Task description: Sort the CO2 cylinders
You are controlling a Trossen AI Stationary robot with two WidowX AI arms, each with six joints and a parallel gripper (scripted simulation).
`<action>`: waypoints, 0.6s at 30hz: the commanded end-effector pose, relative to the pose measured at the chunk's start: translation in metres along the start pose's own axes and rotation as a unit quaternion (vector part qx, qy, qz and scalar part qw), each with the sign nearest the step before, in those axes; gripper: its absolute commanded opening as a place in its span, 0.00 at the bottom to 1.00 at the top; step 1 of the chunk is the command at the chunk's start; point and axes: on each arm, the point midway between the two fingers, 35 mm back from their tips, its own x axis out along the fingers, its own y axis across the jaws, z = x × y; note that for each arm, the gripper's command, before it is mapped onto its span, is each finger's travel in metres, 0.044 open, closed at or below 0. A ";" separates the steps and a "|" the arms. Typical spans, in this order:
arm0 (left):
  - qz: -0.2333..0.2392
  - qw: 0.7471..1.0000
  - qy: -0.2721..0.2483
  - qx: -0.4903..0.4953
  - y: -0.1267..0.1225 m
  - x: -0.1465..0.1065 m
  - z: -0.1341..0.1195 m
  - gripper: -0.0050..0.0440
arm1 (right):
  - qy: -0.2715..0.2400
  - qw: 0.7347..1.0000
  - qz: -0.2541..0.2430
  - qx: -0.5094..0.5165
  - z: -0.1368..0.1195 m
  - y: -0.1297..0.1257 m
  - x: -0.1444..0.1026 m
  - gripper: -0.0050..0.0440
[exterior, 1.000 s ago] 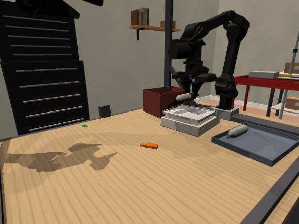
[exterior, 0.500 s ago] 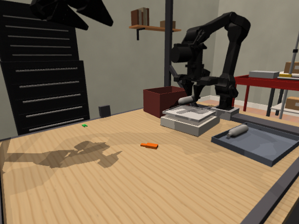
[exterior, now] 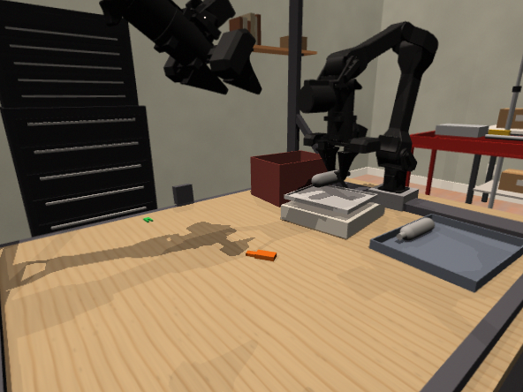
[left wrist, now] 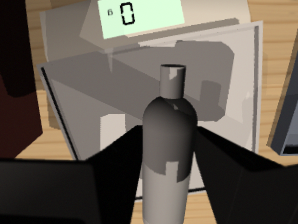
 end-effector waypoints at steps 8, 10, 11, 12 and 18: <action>0.001 1.000 0.007 0.000 0.001 -0.003 -0.002 0.00 | -0.034 0.999 -0.034 0.018 0.027 0.022 0.028 1.00; 0.001 1.000 0.007 0.000 0.001 -0.003 -0.002 0.00 | -0.034 0.999 -0.034 0.018 0.027 0.022 0.028 1.00; 0.002 1.000 0.004 -0.001 0.001 0.000 0.002 0.00 | -0.033 0.999 -0.034 0.019 0.027 0.022 0.029 1.00; 0.002 1.000 0.007 -0.001 0.002 -0.001 0.002 0.00 | -0.033 0.999 -0.035 0.019 0.027 0.021 0.029 1.00; 0.002 1.000 0.003 -0.001 0.001 0.004 0.003 0.00 | -0.032 0.999 -0.033 0.017 0.024 0.022 0.026 1.00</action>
